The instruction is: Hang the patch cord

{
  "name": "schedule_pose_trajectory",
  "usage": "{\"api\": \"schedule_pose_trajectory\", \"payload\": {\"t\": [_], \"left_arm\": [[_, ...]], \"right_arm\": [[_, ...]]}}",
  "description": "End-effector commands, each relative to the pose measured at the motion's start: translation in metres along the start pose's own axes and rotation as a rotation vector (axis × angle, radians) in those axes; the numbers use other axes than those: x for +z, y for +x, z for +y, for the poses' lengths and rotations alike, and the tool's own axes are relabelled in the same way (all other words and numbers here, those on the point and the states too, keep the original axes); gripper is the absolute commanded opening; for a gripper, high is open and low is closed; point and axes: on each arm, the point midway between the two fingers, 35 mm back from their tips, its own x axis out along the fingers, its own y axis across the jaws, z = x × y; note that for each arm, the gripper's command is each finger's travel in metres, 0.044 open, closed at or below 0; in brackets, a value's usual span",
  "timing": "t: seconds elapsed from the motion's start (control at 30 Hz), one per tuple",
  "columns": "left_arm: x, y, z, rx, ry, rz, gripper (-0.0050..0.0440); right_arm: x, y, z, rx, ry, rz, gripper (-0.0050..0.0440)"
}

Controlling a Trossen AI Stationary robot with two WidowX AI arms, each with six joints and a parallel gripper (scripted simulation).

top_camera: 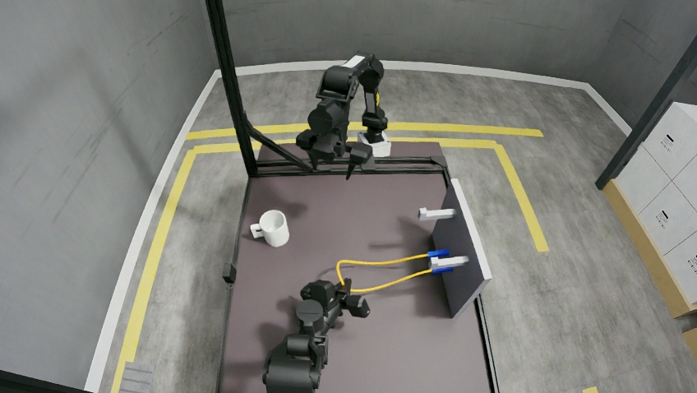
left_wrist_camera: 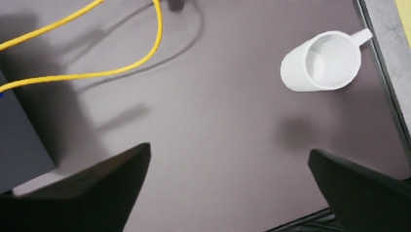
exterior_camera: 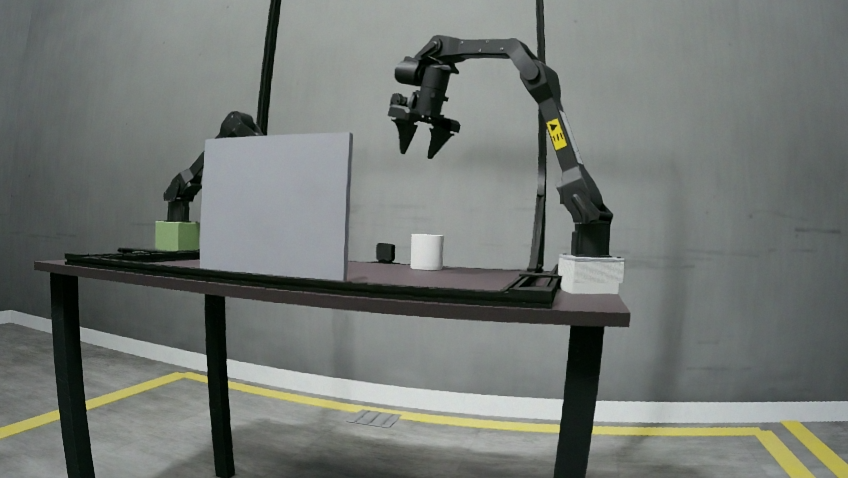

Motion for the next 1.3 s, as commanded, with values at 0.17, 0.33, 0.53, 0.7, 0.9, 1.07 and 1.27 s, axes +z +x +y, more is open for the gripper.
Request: {"api": "schedule_pose_trajectory", "payload": {"t": [0.17, 0.33, 0.53, 0.7, 0.9, 1.07, 1.27], "left_arm": [[-0.0017, -0.0085, -0.0011, -0.002, 0.001, -0.017, 0.044], [-0.0017, -0.0085, -0.0011, -0.002, 0.001, -0.017, 0.044], [-0.0017, -0.0085, -0.0011, -0.002, 0.001, -0.017, 0.044], [-0.0017, -0.0085, -0.0011, -0.002, 0.001, -0.017, 0.044], [-0.0017, -0.0085, -0.0011, -0.002, 0.001, -0.017, 0.044], [-0.0017, -0.0085, -0.0011, -0.002, 0.001, -0.017, 0.044], [-0.0017, -0.0085, -0.0011, -0.002, 0.001, -0.017, 0.044]], "right_arm": [[0.0194, 0.0043, -0.0071, -0.014, 0.025, -0.036, 0.0025], [0.0203, 0.006, -0.0075, -0.015, 0.028, -0.037, 0.0025], [0.0209, 0.007, -0.0078, -0.014, 0.03, -0.036, 0.0025], [0.0197, 0.0068, -0.0077, -0.013, 0.028, -0.031, 0.0025], [0.0225, 0.0092, -0.0089, -0.015, 0.033, -0.035, 0.0025], [0.0232, 0.0106, -0.0093, -0.014, 0.035, -0.033, 0.0025], [0.0217, 0.0118, -0.0086, -0.012, 0.034, -0.028, 0.0025]]}}
